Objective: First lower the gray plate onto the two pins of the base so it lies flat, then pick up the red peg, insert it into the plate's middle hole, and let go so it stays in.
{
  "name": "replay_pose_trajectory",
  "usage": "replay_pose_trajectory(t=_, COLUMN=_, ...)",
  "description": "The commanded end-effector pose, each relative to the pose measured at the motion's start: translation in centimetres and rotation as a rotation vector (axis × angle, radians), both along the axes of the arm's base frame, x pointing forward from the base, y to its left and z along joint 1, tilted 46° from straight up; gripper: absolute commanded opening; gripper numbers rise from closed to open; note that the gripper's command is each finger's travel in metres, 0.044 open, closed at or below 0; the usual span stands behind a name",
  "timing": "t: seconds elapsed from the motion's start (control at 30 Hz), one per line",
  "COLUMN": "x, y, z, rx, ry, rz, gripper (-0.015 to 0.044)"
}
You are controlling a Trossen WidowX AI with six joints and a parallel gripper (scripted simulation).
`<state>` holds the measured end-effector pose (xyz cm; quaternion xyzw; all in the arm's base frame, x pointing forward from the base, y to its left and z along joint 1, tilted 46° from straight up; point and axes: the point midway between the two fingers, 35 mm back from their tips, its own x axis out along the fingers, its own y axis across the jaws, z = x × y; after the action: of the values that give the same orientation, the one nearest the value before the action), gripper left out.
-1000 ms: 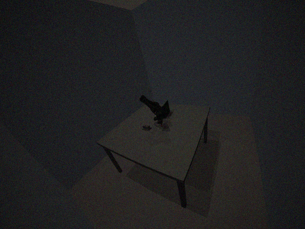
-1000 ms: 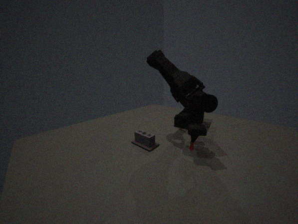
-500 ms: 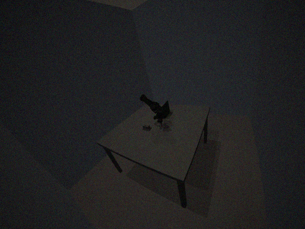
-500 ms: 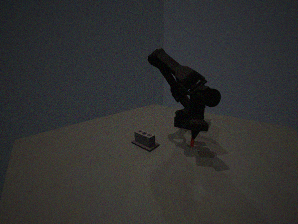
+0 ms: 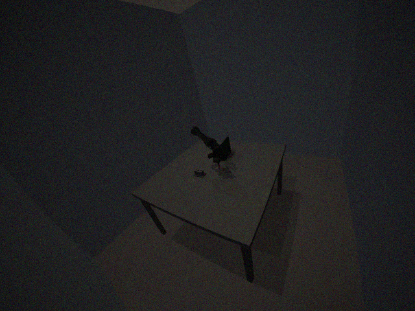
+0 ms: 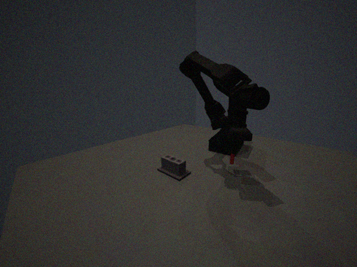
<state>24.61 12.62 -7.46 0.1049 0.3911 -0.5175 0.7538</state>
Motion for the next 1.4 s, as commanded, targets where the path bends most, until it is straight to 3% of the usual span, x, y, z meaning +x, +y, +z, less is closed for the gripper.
replay_pose_trajectory(t=0.0, x=-0.1, y=0.9, z=0.8, rx=0.008, ry=-0.003, rz=-0.006, gripper=0.0000)
replay_pose_trajectory(t=1.37, x=6.4, y=-4.7, z=7.9, rx=0.024, ry=0.002, rz=0.005, gripper=0.0000)
